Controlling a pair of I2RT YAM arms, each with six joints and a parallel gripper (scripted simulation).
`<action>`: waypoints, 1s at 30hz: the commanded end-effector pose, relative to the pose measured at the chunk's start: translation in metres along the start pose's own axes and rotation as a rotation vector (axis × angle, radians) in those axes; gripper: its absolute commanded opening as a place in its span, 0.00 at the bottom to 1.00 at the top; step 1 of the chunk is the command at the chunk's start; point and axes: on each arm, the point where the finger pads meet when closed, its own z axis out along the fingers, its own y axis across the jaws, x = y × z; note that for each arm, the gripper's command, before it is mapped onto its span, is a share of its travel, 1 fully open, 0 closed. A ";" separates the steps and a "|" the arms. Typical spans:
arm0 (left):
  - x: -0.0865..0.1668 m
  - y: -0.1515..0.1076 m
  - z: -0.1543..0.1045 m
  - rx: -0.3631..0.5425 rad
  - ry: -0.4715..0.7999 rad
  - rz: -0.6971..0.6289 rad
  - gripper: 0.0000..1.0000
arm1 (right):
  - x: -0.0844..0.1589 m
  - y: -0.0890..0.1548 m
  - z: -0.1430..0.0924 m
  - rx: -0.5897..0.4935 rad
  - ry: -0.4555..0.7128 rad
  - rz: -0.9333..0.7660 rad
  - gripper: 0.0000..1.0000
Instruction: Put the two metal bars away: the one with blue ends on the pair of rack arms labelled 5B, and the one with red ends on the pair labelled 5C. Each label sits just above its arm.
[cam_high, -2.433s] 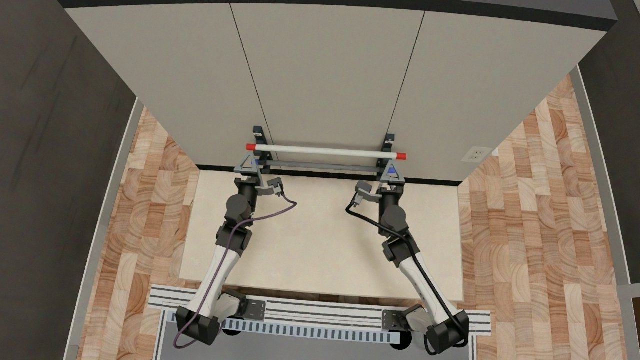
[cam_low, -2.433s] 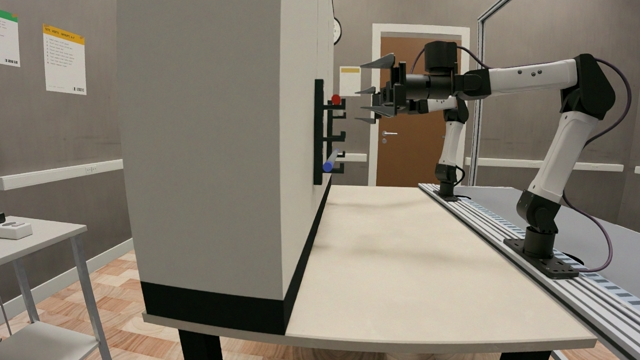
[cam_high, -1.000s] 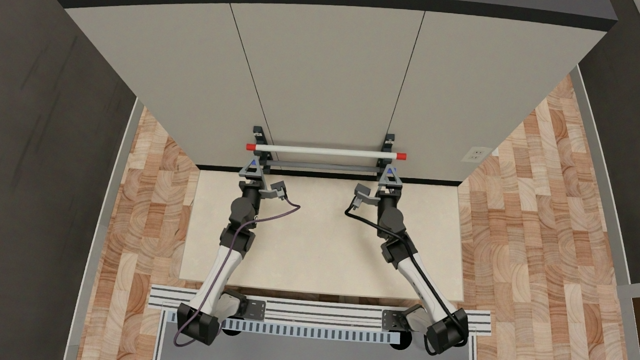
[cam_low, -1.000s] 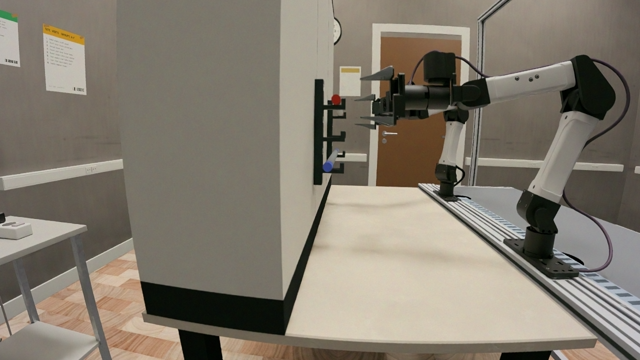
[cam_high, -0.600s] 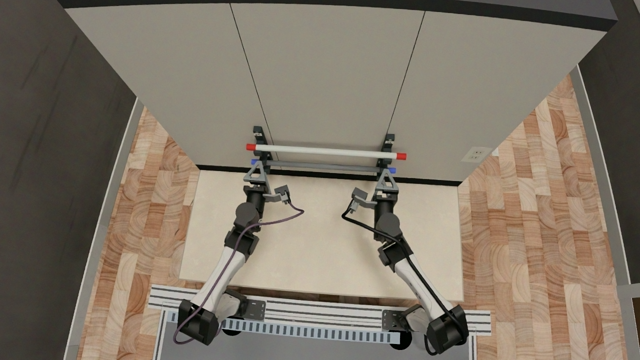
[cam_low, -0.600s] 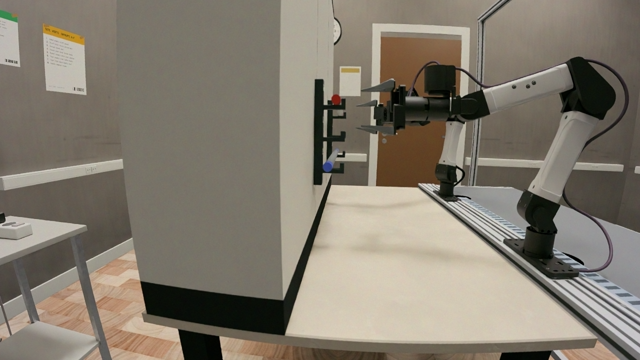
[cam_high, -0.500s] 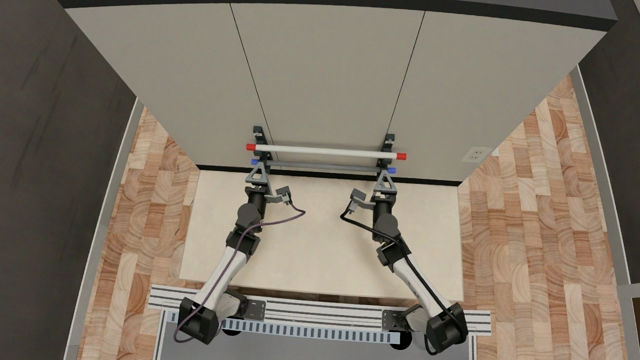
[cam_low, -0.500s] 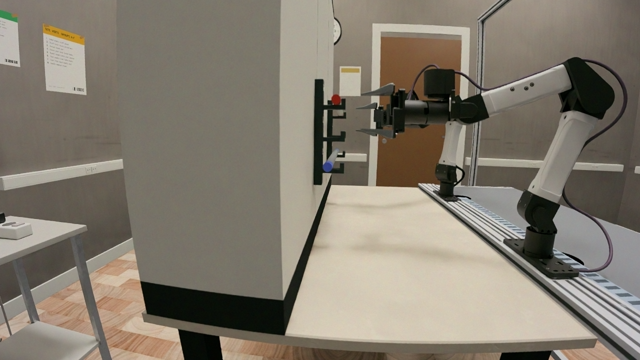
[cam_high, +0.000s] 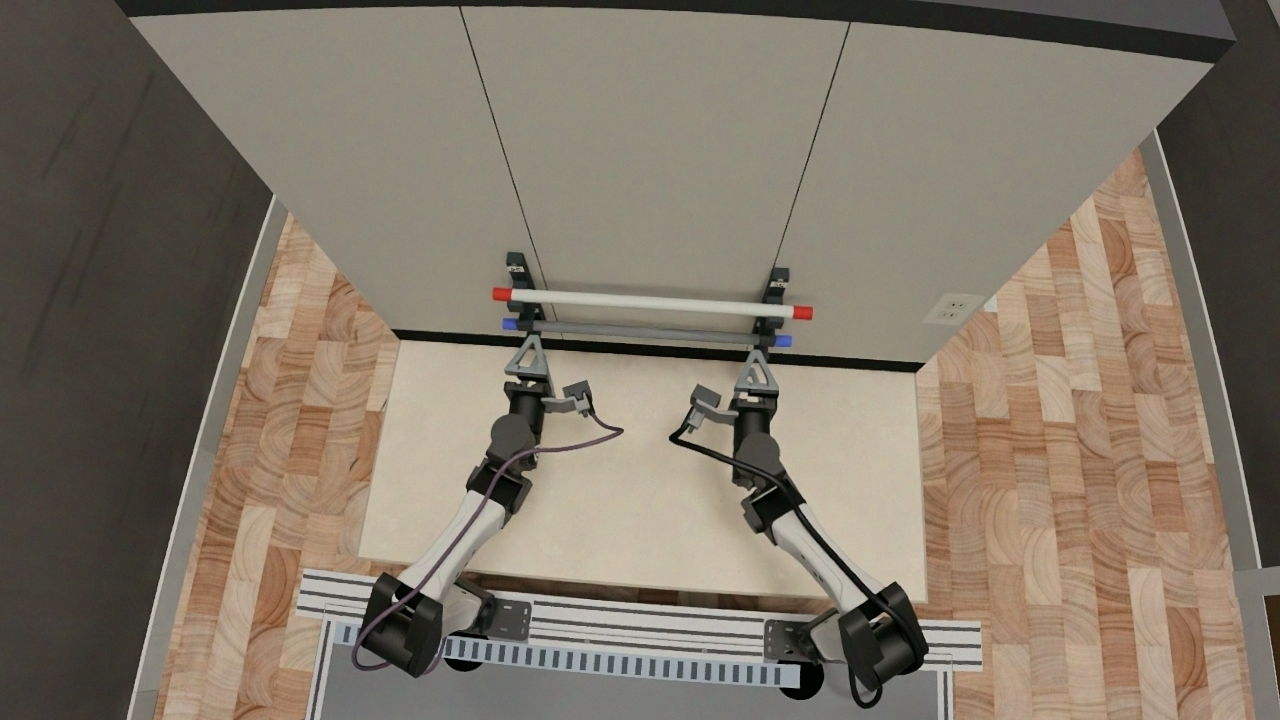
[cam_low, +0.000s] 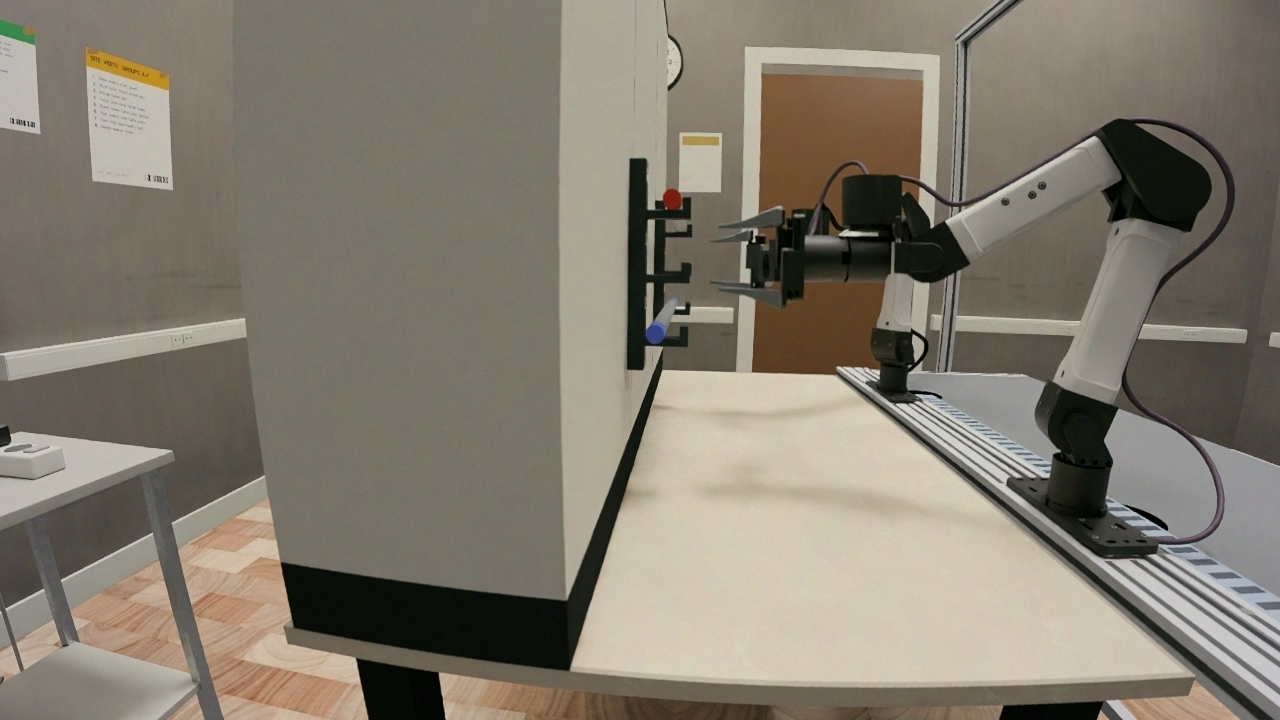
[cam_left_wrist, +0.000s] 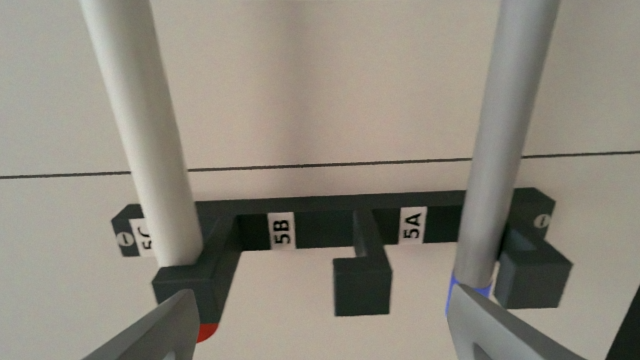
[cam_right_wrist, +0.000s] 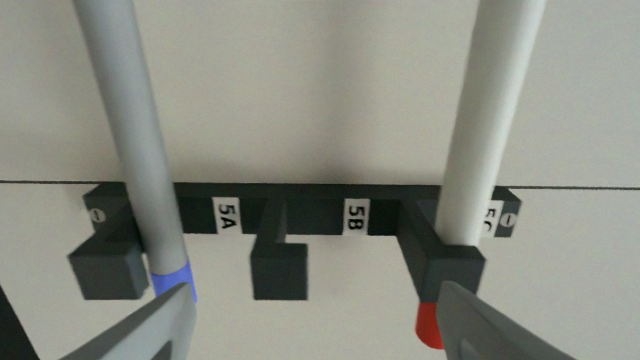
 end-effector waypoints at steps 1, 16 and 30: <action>-0.001 -0.010 0.001 -0.027 0.017 -0.012 0.77 | -0.008 0.015 0.001 0.014 0.002 0.004 0.77; -0.014 -0.055 0.004 -0.027 0.017 -0.012 0.69 | -0.021 0.060 0.003 0.014 0.002 0.004 0.69; -0.022 -0.083 0.009 -0.027 0.017 -0.012 0.64 | -0.031 0.090 0.008 0.014 0.002 0.004 0.64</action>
